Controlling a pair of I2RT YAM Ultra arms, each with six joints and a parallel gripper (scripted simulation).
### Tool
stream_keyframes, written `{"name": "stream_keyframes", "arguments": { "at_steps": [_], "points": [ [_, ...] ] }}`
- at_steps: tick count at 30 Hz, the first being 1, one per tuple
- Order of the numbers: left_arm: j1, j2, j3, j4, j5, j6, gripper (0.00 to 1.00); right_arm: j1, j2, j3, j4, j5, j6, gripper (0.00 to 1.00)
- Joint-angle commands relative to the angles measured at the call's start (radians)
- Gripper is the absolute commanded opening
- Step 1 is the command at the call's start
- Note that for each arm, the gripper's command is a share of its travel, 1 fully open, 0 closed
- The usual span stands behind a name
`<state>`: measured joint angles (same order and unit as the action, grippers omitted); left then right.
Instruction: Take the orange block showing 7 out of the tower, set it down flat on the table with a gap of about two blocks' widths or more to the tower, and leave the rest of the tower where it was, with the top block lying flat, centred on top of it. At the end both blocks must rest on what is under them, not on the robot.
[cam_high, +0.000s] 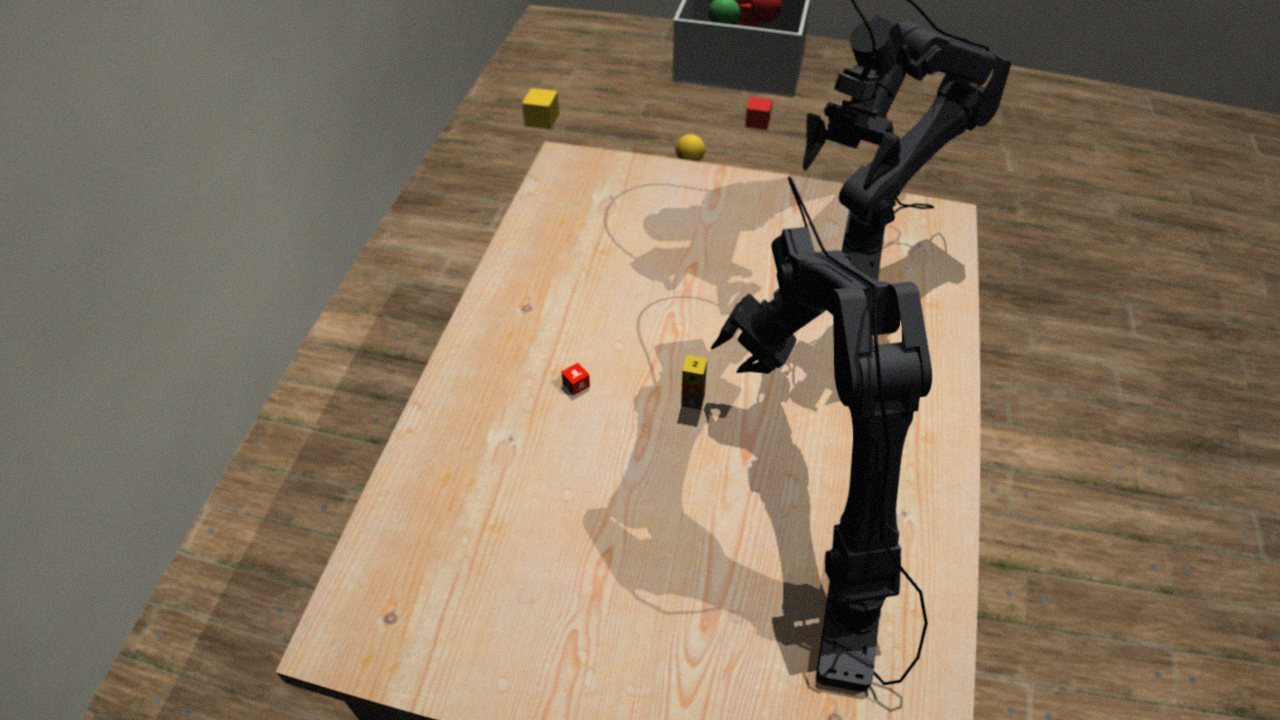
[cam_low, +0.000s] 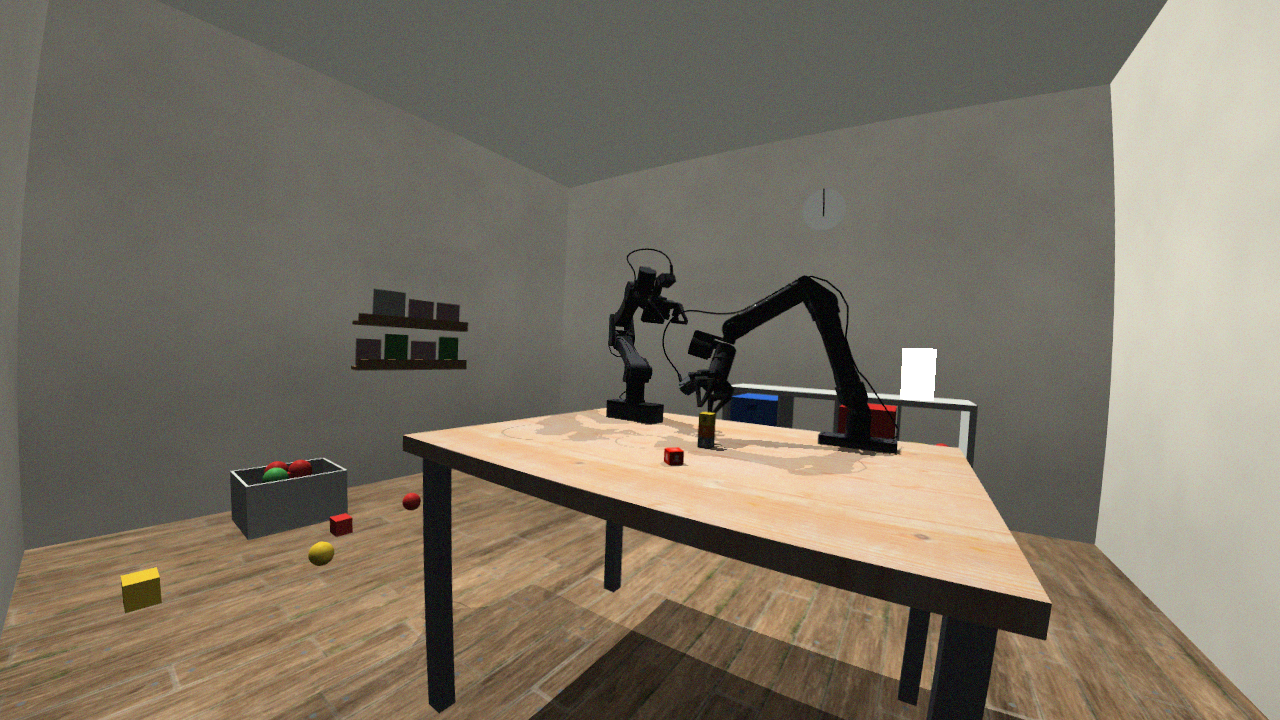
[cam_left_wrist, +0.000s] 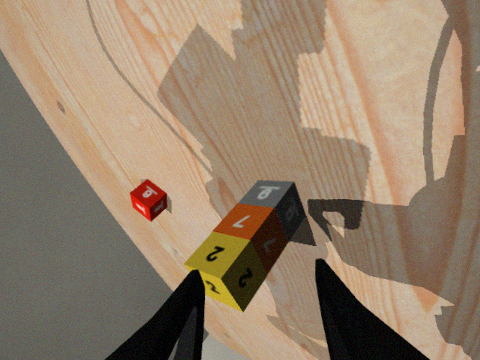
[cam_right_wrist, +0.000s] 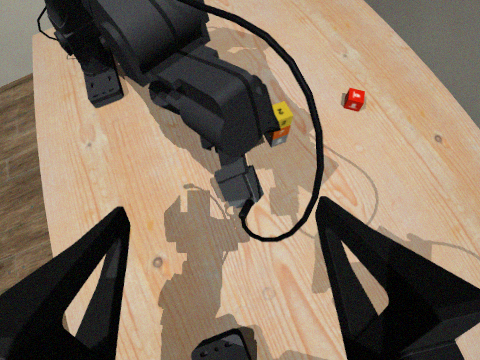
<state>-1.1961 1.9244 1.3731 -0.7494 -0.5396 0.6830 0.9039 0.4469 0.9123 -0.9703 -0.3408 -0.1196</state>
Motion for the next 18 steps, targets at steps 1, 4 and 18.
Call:
{"name": "stream_keyframes", "arguments": {
  "at_steps": [1, 4, 18],
  "points": [
    [0.027, 0.004, 0.075, -0.067, 0.073, -0.193, 0.55, 0.011, -0.024, 0.025, 0.004, 0.006, 0.006, 1.0],
    [0.046, 0.014, 0.115, -0.103, 0.113, -0.301, 0.55, 0.011, -0.024, 0.025, 0.004, 0.006, 0.006, 1.0],
    [0.126, 0.063, 0.282, -0.27, 0.28, -0.764, 0.55, 0.011, -0.024, 0.025, 0.004, 0.006, 0.006, 1.0]
  ]
}}
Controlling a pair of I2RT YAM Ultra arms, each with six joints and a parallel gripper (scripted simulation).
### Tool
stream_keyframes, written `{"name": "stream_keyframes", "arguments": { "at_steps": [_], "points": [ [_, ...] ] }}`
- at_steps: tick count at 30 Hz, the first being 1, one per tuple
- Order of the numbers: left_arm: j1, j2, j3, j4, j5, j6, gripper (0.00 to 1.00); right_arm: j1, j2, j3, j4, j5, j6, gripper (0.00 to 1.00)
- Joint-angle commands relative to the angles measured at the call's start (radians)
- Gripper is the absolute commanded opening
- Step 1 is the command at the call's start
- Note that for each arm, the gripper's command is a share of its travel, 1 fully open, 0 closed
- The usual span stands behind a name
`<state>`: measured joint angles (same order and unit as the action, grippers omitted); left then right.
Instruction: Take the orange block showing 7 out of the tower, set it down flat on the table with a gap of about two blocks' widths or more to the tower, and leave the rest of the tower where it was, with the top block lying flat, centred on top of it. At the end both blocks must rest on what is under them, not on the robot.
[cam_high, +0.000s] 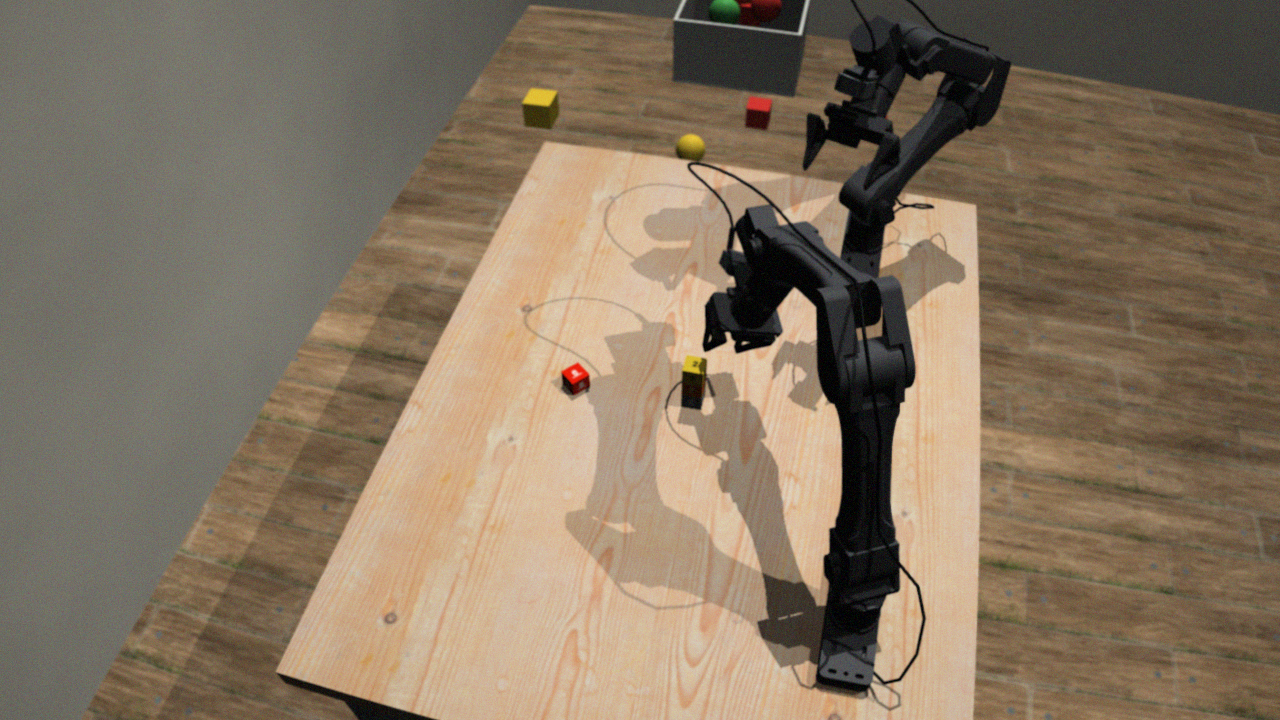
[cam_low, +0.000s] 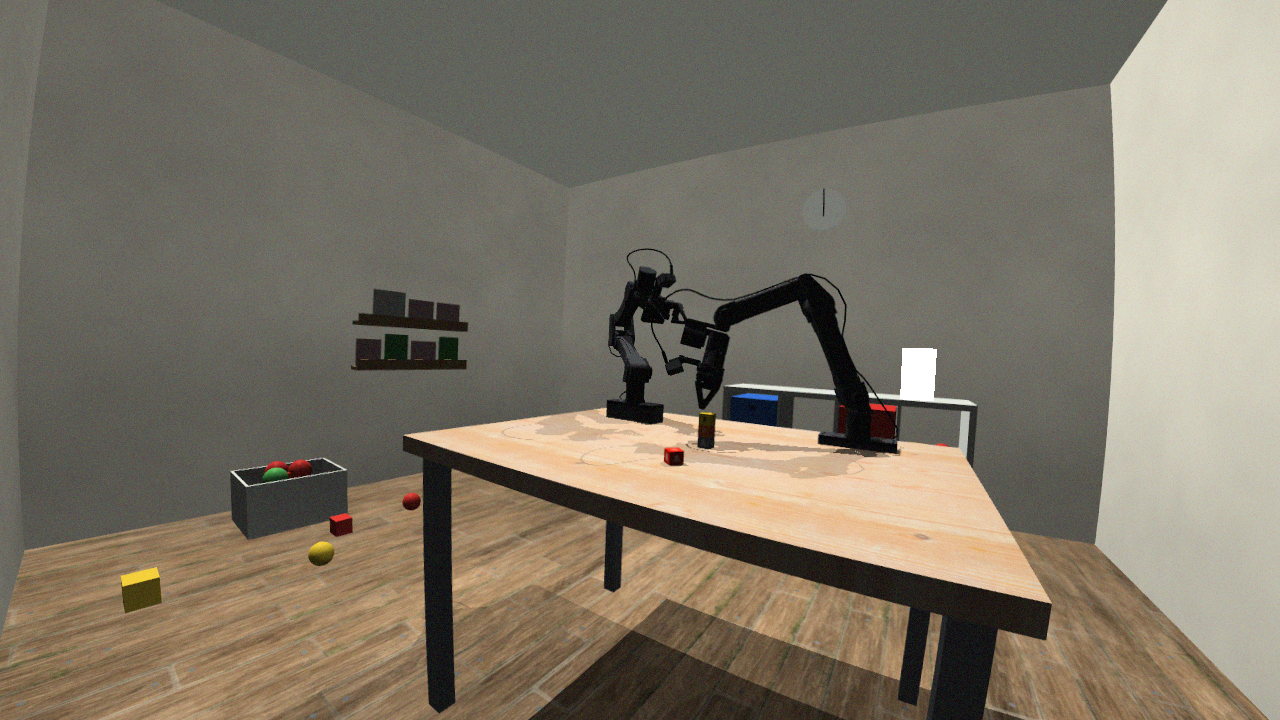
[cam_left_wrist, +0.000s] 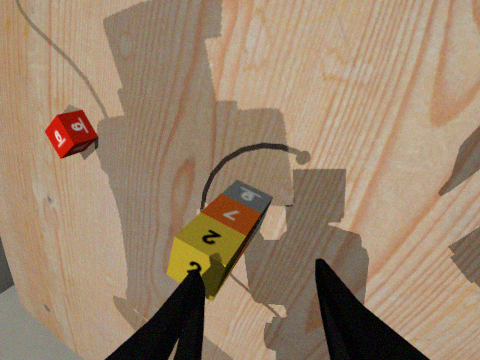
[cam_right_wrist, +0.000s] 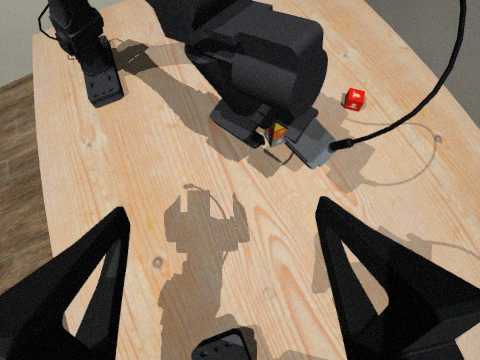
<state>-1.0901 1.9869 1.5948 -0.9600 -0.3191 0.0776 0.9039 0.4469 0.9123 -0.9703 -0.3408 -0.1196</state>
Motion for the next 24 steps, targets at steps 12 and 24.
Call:
{"name": "stream_keyframes", "arguments": {
  "at_steps": [12, 24],
  "points": [
    [0.085, 0.06, 0.208, -0.221, 0.21, -0.548, 0.55, 0.011, -0.024, 0.025, 0.004, 0.006, 0.006, 1.0],
    [0.156, 0.136, 0.368, -0.377, 0.358, -0.911, 0.55, 0.011, -0.024, 0.025, 0.004, 0.006, 0.006, 1.0]
  ]
}}
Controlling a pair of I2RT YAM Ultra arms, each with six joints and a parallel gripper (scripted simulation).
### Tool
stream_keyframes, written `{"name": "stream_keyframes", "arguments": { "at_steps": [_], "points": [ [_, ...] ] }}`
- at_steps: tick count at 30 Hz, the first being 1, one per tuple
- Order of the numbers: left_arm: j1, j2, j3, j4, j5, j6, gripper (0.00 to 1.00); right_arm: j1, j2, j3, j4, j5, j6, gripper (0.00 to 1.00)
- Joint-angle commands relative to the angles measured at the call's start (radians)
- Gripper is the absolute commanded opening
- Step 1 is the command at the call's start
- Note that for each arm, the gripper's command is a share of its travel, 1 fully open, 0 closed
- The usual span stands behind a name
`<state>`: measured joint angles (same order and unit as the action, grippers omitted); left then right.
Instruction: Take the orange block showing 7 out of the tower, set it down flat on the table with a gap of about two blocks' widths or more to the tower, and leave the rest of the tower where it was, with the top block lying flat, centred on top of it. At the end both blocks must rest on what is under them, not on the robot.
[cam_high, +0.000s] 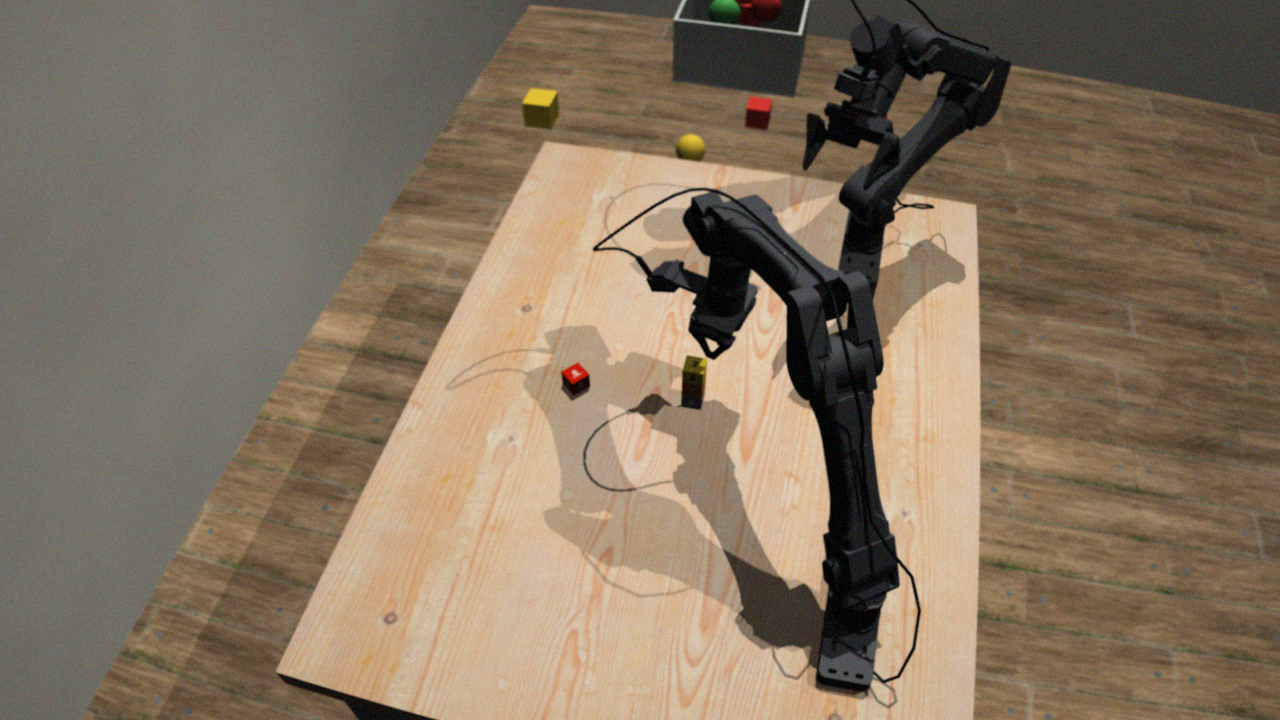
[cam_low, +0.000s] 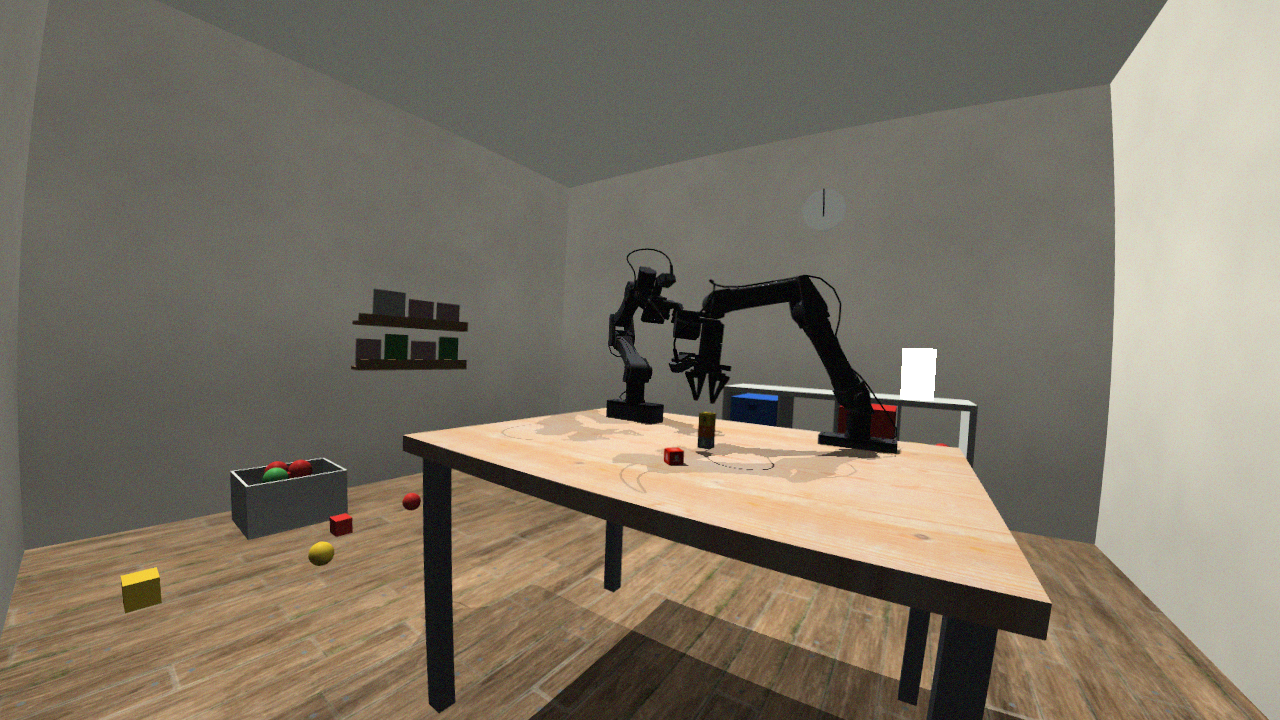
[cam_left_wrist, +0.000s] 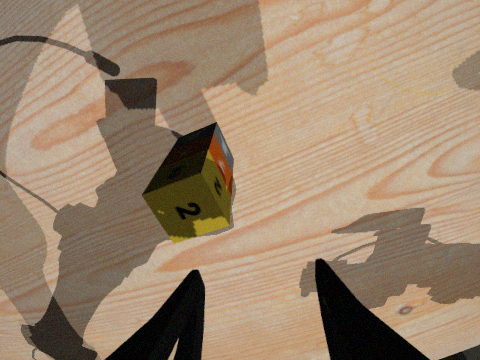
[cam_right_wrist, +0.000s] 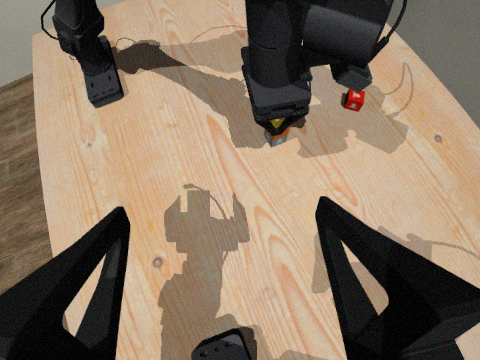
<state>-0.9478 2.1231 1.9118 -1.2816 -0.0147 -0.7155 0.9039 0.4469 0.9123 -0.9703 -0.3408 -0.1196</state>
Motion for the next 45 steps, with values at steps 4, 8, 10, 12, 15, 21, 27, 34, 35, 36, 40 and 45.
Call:
{"name": "stream_keyframes", "arguments": {
  "at_steps": [4, 8, 10, 12, 15, 21, 27, 34, 35, 36, 40, 45],
  "points": [
    [0.03, 0.028, 0.099, -0.091, 0.053, -0.155, 0.55, 0.011, -0.024, 0.025, 0.004, 0.006, 0.006, 1.0],
    [0.079, 0.065, 0.115, -0.103, 0.006, -0.139, 0.55, 0.011, -0.024, 0.025, 0.004, 0.006, 0.006, 1.0],
    [0.093, 0.076, 0.108, -0.107, 0.004, -0.139, 0.55, 0.011, -0.024, 0.025, 0.004, 0.006, 0.006, 1.0],
    [0.102, 0.082, 0.11, -0.107, 0.015, -0.139, 0.55, 0.011, -0.024, 0.025, 0.004, 0.006, 0.006, 1.0],
    [0.096, 0.074, 0.111, -0.108, 0.015, -0.139, 0.55, 0.011, -0.024, 0.025, 0.004, 0.006, 0.006, 1.0],
    [0.096, 0.074, 0.111, -0.103, 0.015, -0.139, 0.55, 0.011, -0.024, 0.025, 0.004, 0.006, 0.006, 1.0],
    [0.088, 0.101, 0.124, -0.065, 0.015, -0.148, 0.55, 0.007, -0.014, 0.014, 0.004, 0.008, 0.007, 1.0],
    [0.088, 0.112, 0.101, -0.04, 0.015, -0.146, 0.55, 0.007, -0.014, 0.014, 0.004, 0.008, 0.007, 1.0],
    [0.088, 0.112, 0.101, -0.04, 0.015, -0.146, 0.55, 0.007, -0.014, 0.014, 0.004, 0.008, 0.007, 1.0],
    [0.09, 0.107, 0.096, -0.034, 0.015, -0.146, 0.55, 0.007, -0.014, 0.014, 0.004, 0.008, 0.007, 1.0],
    [0.09, 0.108, 0.063, -0.013, 0.015, -0.146, 0.55, 0.007, -0.014, 0.014, 0.004, 0.008, 0.007, 1.0],
    [0.09, 0.109, 0.036, 0.016, 0.015, -0.146, 0.55, 0.007, -0.014, 0.014, 0.004, 0.008, 0.007, 1.0]
  ]
}}
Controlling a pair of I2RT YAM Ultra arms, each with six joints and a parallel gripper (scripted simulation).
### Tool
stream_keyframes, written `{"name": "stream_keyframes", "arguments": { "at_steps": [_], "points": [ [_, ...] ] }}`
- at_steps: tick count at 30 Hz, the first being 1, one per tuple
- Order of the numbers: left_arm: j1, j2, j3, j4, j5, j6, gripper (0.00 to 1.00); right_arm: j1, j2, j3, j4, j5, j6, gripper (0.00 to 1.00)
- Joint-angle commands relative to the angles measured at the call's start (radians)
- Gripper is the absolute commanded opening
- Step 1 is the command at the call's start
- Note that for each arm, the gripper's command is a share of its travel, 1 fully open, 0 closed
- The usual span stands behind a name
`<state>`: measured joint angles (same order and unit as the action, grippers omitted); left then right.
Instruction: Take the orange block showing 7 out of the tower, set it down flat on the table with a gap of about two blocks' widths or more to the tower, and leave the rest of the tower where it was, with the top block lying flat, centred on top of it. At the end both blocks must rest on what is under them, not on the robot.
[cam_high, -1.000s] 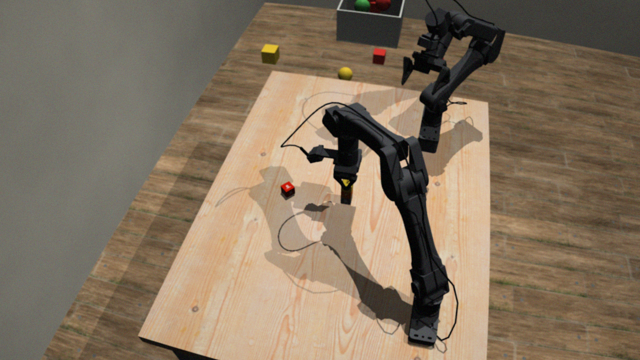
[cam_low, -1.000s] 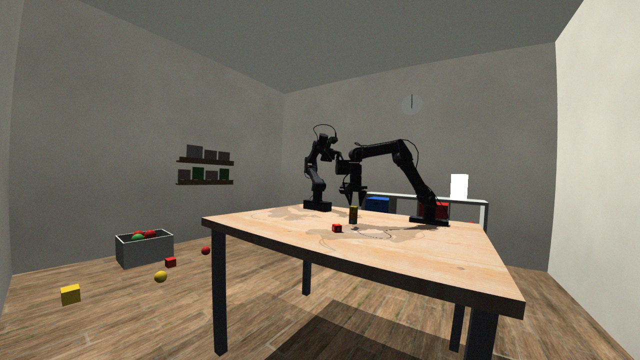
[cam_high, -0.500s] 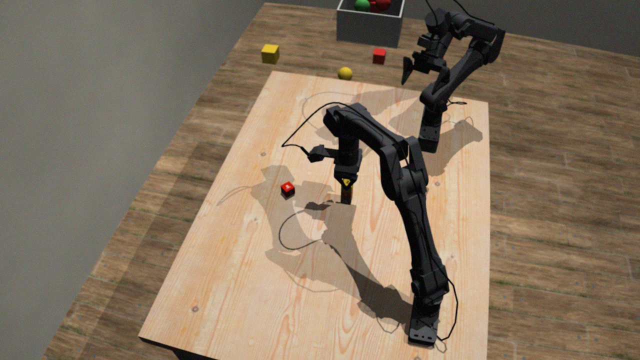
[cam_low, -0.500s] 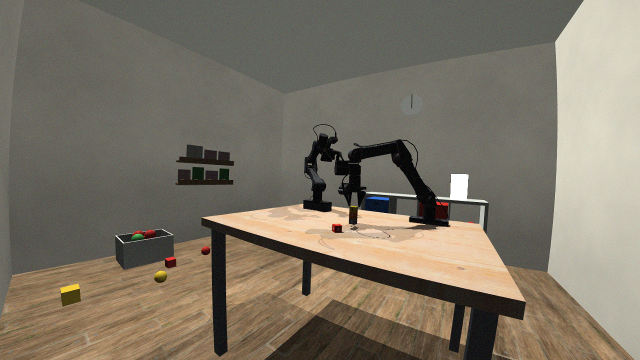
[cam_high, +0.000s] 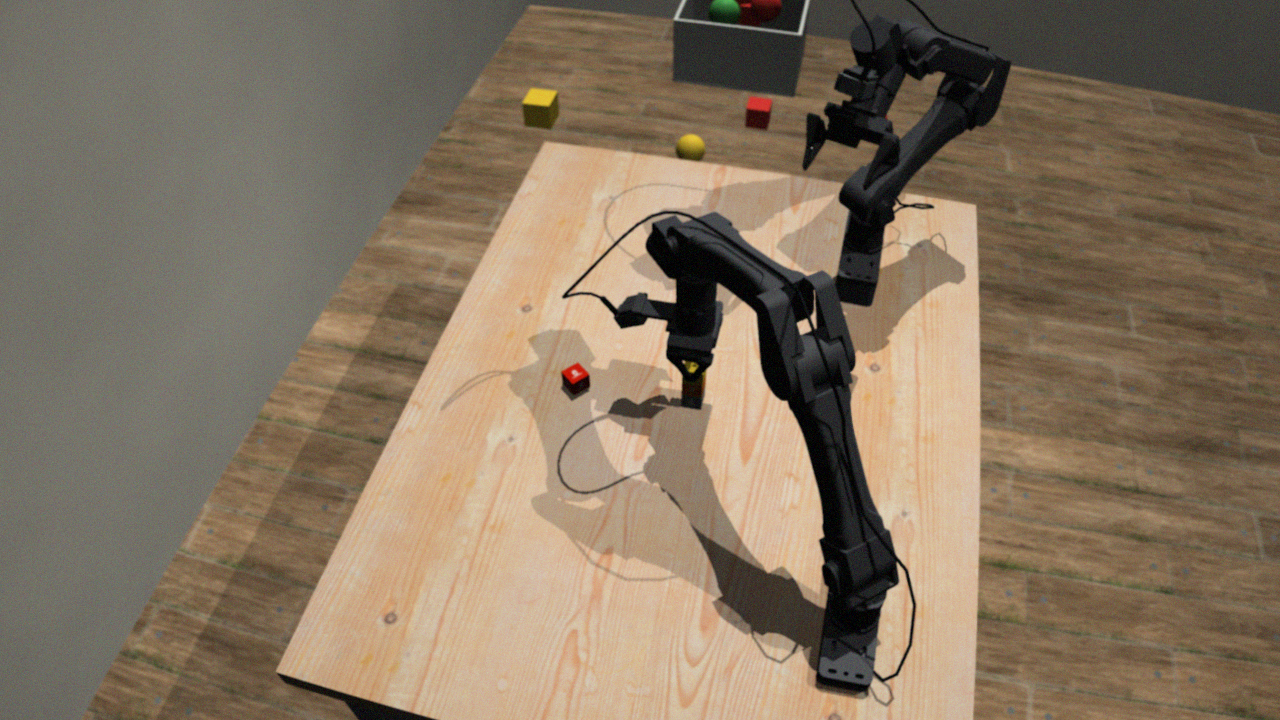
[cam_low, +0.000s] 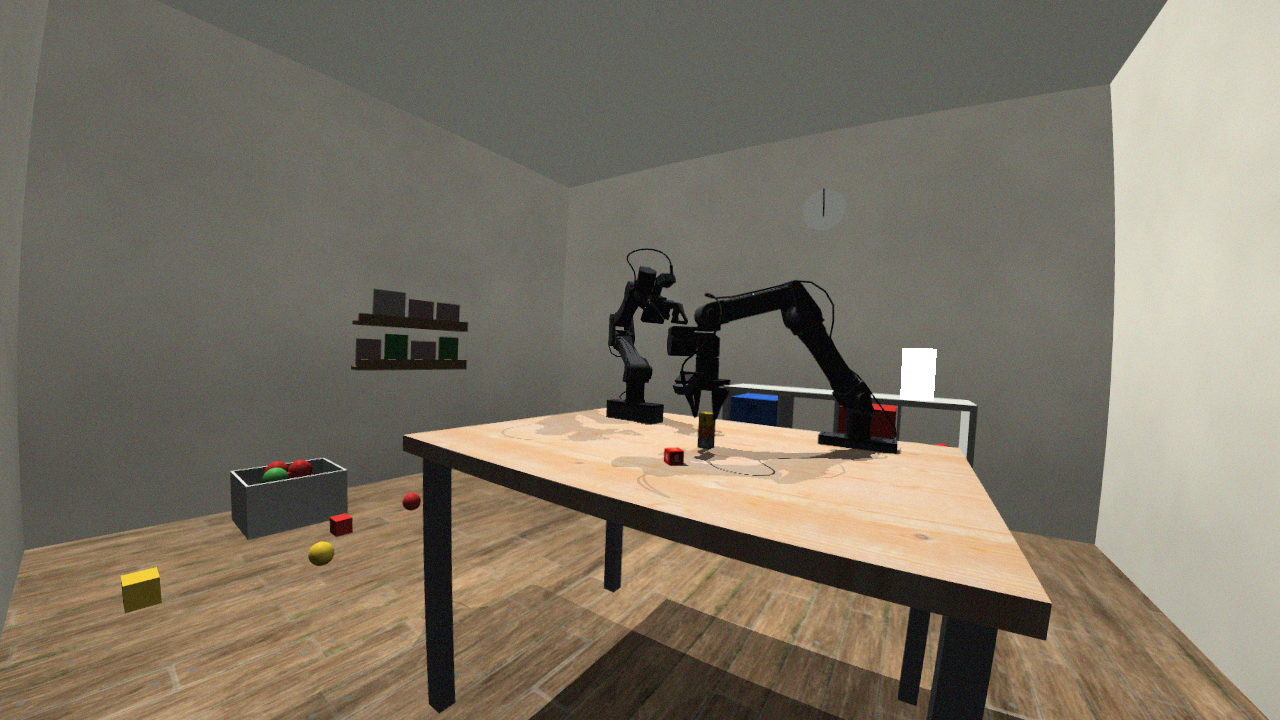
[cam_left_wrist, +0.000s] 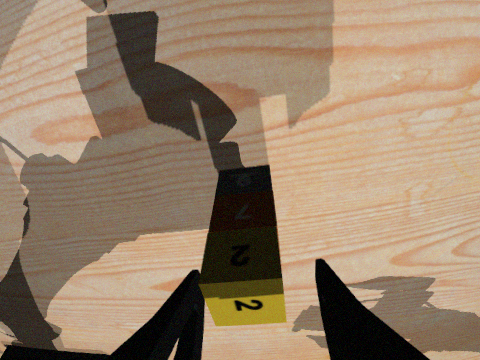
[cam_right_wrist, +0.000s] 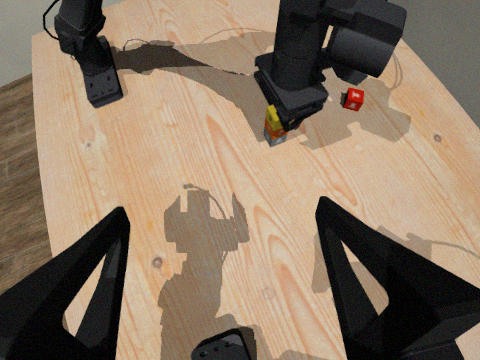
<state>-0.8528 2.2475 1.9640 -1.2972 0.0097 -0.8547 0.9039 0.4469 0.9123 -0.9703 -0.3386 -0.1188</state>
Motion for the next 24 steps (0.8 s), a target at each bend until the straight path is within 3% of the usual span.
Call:
{"name": "stream_keyframes", "arguments": {
  "at_steps": [1, 13, 14, 24],
  "points": [
    [-0.005, -0.015, -0.021, 0.037, -0.01, -0.006, 0.55, 0.007, -0.014, 0.014, 0.004, 0.006, 0.006, 1.0],
    [-0.005, -0.015, -0.023, 0.036, -0.01, -0.006, 0.55, 0.007, -0.014, 0.014, 0.004, 0.006, 0.006, 1.0],
    [-0.005, -0.015, -0.023, 0.036, -0.01, -0.006, 0.47, 0.007, -0.014, 0.014, 0.004, 0.006, 0.006, 1.0],
    [-0.002, -0.015, -0.017, 0.031, -0.01, -0.002, 0.38, 0.007, -0.014, 0.014, 0.004, 0.006, 0.006, 1.0]
  ]
}}
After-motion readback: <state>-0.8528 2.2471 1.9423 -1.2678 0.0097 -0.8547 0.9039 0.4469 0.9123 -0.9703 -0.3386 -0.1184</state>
